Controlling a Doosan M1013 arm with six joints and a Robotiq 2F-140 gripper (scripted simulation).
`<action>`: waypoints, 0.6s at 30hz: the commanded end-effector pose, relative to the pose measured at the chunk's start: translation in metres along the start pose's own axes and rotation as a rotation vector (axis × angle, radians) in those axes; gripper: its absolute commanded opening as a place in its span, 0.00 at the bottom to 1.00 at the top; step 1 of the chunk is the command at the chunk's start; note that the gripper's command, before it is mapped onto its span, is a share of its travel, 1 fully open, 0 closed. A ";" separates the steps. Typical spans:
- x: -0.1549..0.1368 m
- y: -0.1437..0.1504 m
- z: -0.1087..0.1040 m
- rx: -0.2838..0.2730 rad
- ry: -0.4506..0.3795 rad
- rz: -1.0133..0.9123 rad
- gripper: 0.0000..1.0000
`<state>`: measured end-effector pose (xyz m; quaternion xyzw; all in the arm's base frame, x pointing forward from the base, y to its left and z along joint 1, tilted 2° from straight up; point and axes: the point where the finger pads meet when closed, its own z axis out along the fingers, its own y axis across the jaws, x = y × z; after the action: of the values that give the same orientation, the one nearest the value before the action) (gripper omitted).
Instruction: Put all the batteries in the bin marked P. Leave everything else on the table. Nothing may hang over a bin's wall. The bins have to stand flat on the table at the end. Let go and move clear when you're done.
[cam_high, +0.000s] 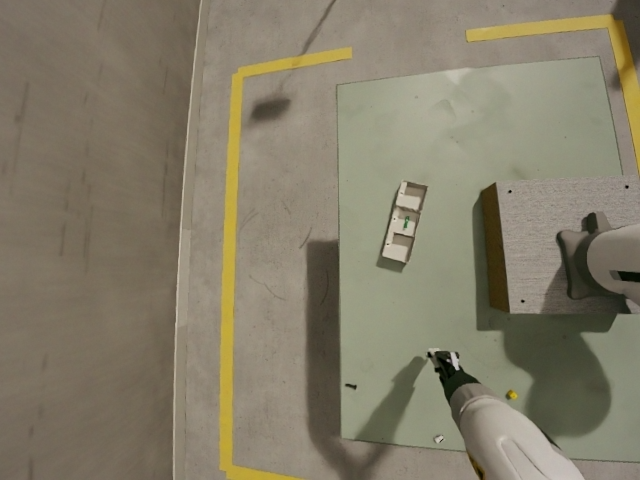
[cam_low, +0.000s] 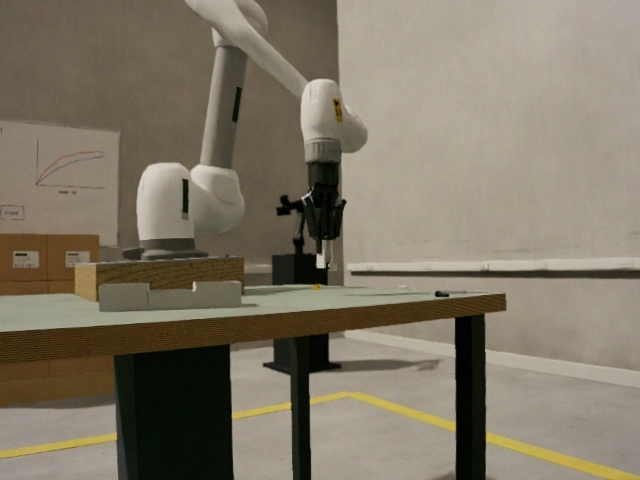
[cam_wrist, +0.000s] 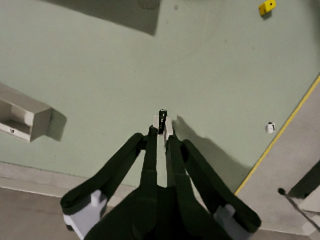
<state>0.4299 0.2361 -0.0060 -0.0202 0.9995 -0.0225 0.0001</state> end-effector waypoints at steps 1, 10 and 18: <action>-0.002 -0.020 -0.001 -0.002 0.000 0.000 0.15; -0.005 -0.068 -0.001 -0.002 0.000 0.000 0.15; -0.007 -0.110 -0.001 -0.002 0.000 0.000 0.15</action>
<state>0.4387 0.1413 -0.0017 -0.0201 0.9995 -0.0227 0.0000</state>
